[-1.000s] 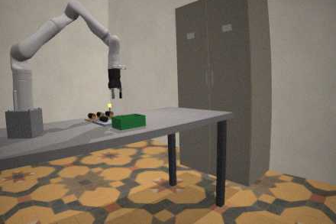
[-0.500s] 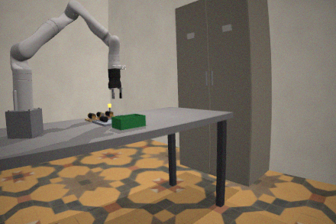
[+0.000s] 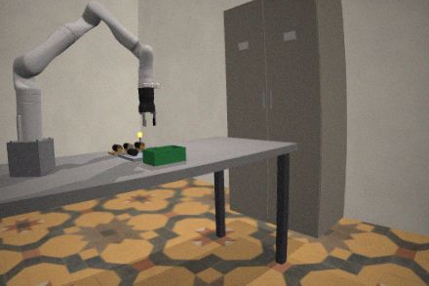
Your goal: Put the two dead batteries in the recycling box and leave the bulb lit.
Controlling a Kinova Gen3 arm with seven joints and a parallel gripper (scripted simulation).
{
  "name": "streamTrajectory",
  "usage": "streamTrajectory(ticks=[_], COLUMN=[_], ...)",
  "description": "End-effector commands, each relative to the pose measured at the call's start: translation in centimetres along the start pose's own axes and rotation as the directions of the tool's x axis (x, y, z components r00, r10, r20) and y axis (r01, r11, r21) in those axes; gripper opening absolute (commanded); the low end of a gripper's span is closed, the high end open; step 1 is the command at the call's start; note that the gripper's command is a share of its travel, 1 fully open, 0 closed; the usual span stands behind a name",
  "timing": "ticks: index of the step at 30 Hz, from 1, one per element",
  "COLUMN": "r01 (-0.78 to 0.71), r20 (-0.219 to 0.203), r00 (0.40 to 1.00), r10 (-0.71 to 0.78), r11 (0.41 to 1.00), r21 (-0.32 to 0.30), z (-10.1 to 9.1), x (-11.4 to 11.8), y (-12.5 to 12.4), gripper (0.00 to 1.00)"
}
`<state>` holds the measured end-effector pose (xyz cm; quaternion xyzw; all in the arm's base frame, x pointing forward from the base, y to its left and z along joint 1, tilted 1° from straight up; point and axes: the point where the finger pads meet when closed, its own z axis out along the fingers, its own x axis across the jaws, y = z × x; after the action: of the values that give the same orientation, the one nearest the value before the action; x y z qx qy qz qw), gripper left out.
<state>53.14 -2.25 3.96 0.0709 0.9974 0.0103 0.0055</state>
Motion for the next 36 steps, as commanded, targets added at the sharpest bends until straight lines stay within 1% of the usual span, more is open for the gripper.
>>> streamTrajectory(ticks=[1,9,11,19,26,28,36], r01=[-0.019,-0.123,-0.123,-0.259,-0.394,-0.394,-0.552], r20=[0.001,0.002,0.002,0.002,0.002,0.002,0.002], r00=[1.000,0.992,0.992,0.966,0.919,0.919,0.834], r10=[0.019,0.123,0.123,0.259,0.394,0.394,0.552], r11=[1.000,0.992,0.992,0.966,0.919,0.919,0.834], r21=[0.001,0.001,0.001,0.000,0.000,0.000,0.000], z=[-0.05,-0.05,-0.05,-0.05,-0.05,-0.05,-0.05], x=[-0.07,-0.07,-0.07,-0.07,-0.07,-0.07,-0.07], y=[0.04,0.04,0.04,0.04,0.04,0.04,0.04], gripper=[0.90,0.90,0.90,0.90,0.90,0.90,0.90])
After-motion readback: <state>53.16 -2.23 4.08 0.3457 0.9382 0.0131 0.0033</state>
